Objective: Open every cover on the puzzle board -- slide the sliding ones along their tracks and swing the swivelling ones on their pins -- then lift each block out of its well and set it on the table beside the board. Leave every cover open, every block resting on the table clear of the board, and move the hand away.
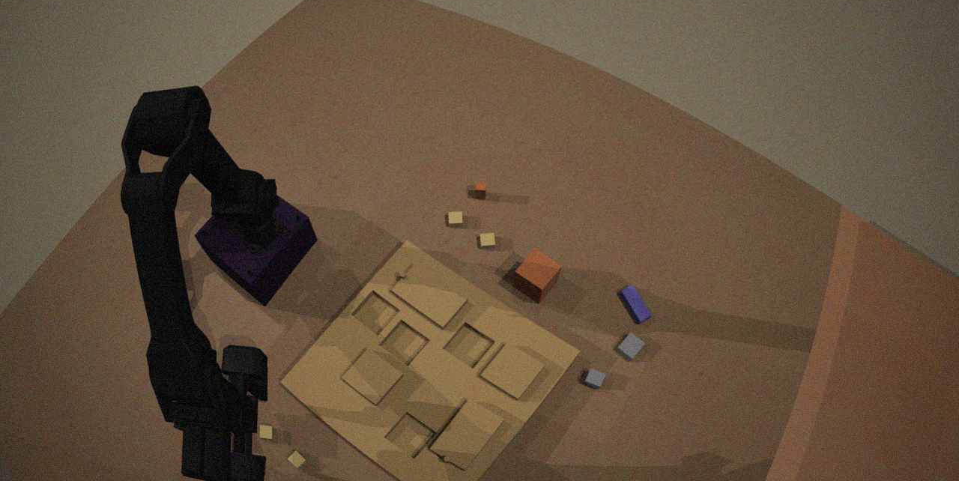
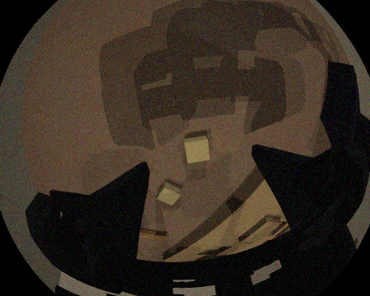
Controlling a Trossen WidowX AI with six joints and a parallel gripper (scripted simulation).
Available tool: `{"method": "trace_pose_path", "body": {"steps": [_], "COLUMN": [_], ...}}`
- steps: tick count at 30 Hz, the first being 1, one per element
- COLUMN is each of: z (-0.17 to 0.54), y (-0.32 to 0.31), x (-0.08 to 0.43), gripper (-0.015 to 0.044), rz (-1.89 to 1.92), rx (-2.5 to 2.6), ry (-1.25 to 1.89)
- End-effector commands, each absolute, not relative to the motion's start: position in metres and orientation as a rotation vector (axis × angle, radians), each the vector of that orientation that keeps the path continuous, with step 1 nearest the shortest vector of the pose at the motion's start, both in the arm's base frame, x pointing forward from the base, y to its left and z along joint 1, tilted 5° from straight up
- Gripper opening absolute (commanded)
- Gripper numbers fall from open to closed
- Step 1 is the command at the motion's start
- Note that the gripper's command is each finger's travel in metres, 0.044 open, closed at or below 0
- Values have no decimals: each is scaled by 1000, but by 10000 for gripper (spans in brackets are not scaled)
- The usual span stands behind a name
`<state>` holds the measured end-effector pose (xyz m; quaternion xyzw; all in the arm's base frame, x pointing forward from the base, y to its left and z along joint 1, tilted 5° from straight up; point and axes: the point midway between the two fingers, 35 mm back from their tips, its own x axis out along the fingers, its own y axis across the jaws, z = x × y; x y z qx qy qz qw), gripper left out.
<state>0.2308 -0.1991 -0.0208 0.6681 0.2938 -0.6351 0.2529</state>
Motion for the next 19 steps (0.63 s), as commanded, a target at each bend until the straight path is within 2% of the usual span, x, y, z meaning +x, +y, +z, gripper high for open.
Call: {"method": "trace_pose_path", "body": {"steps": [1, 19], "z": [-5, 42], "y": [-203, -202], "x": [233, 233], "gripper": [440, 440], "rz": [-1718, -1711], "rx": [1814, 1807], "ry": [788, 786]}}
